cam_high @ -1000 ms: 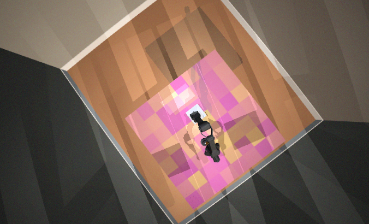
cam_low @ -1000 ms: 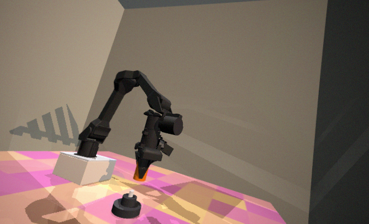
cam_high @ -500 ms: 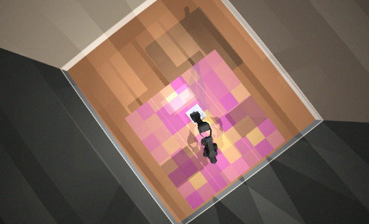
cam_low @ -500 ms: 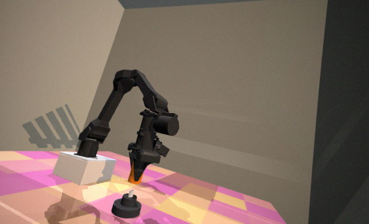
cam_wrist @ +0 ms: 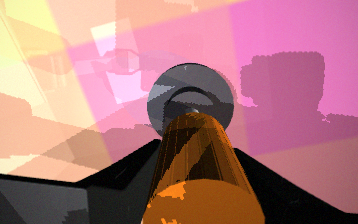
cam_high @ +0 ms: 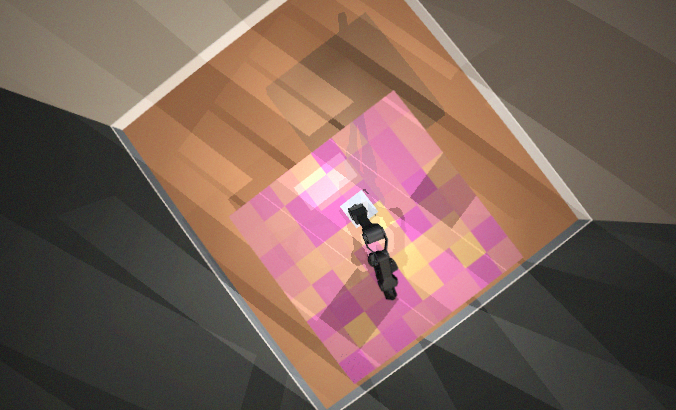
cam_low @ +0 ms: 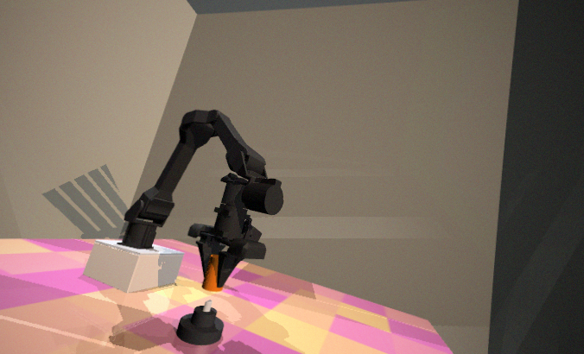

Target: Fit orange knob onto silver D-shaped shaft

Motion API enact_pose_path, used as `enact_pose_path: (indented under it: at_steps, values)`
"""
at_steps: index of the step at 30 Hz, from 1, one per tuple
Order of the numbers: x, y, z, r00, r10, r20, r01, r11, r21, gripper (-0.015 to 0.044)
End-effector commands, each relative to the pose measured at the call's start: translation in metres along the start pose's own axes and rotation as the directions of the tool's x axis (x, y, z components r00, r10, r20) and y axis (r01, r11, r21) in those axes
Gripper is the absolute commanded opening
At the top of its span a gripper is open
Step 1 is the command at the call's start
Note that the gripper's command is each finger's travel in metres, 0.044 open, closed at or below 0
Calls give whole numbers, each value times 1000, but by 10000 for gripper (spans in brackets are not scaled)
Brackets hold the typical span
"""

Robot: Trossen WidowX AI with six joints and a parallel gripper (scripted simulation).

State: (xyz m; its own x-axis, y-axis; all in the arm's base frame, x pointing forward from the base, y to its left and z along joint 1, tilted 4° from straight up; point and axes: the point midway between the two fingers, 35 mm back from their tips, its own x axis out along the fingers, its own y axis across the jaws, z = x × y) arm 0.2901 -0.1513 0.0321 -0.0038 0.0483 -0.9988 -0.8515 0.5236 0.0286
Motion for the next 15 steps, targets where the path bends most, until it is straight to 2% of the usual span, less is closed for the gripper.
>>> enact_pose_path:
  at_steps: [1, 11, 15]
  values:
    - [-1, -1, 0, 1000, -3, -4, 3, 994, -107, 0]
    - [-1, 1, 2, 1000, -3, -4, 1, 930, -368, 0]
    - [-1, 3, 2, 1000, -3, -4, 1, 923, -386, 0]
